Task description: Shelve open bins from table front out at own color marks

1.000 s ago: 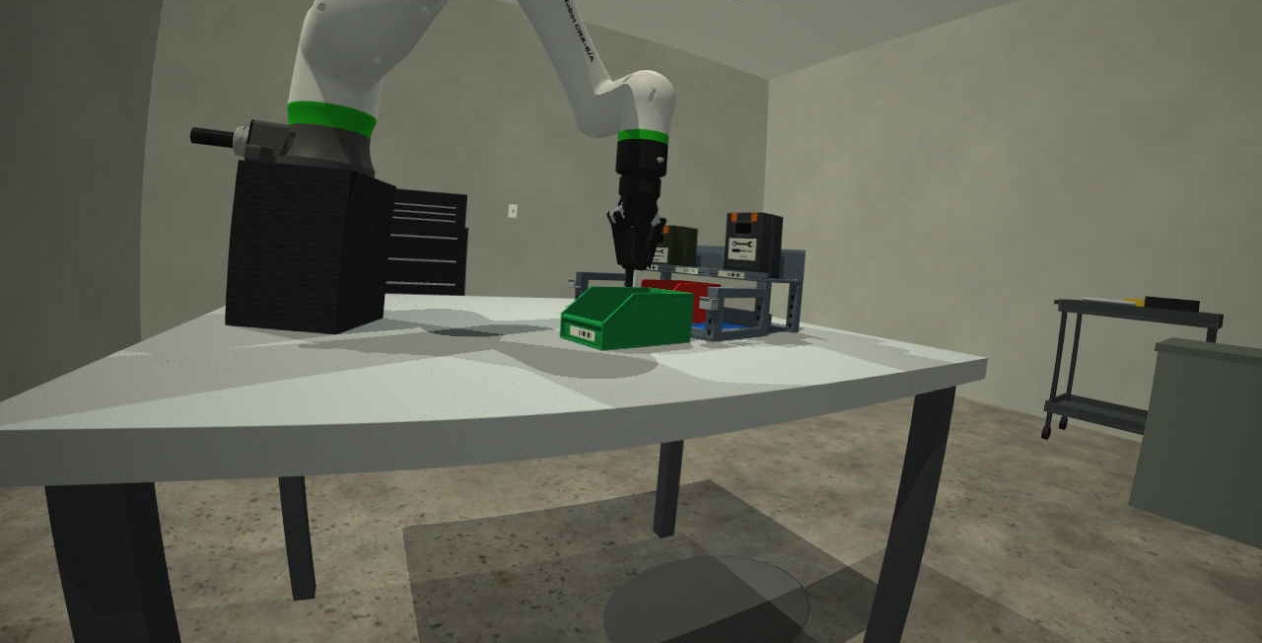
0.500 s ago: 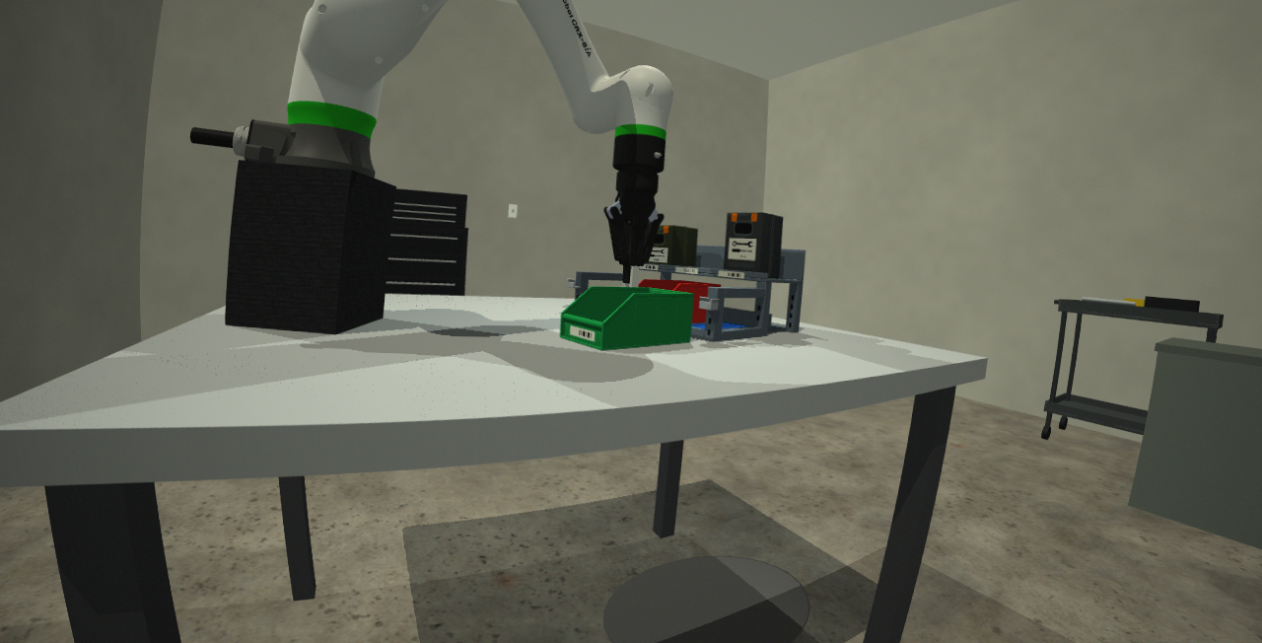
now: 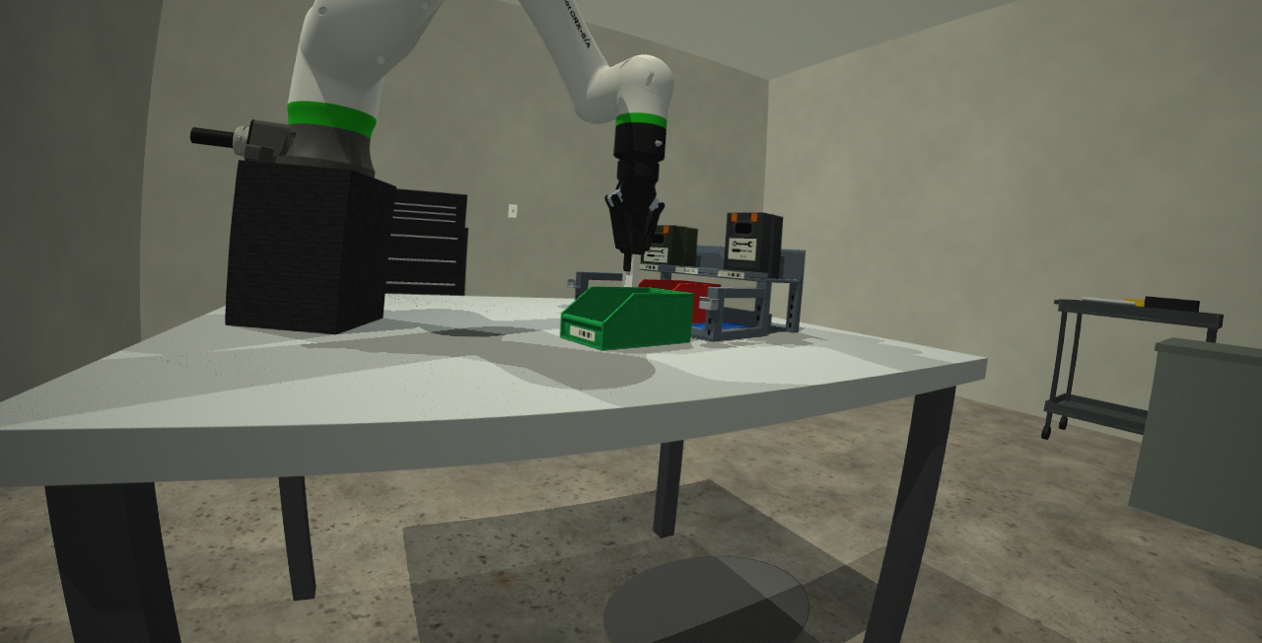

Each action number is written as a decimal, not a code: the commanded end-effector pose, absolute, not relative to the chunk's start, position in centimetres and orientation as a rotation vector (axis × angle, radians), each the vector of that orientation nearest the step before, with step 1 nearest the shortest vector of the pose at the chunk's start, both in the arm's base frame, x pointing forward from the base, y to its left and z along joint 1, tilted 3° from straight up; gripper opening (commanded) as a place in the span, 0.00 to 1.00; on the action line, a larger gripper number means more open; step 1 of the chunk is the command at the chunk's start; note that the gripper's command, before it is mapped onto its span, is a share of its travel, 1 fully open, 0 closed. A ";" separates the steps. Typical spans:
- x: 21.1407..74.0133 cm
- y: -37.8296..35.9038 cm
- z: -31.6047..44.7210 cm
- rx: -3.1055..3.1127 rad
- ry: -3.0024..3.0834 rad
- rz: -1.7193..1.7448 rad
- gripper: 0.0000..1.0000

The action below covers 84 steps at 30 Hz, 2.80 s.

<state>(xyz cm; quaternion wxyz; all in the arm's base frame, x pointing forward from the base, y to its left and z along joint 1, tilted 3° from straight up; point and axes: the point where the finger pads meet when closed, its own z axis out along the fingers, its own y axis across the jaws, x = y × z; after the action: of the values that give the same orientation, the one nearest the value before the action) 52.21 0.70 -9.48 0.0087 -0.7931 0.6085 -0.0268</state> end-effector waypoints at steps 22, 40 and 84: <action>52.0 0.8 -5.6 -2.478 1.901 -0.084 0.00; 51.8 -1.3 -5.0 -2.627 1.697 -0.086 0.00; 46.2 -18.2 -0.3 -3.144 -0.376 -0.080 0.00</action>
<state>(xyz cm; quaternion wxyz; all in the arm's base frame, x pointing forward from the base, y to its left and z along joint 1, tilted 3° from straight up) 46.69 -17.13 -0.63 -0.0229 -0.9972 -0.0666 -0.0260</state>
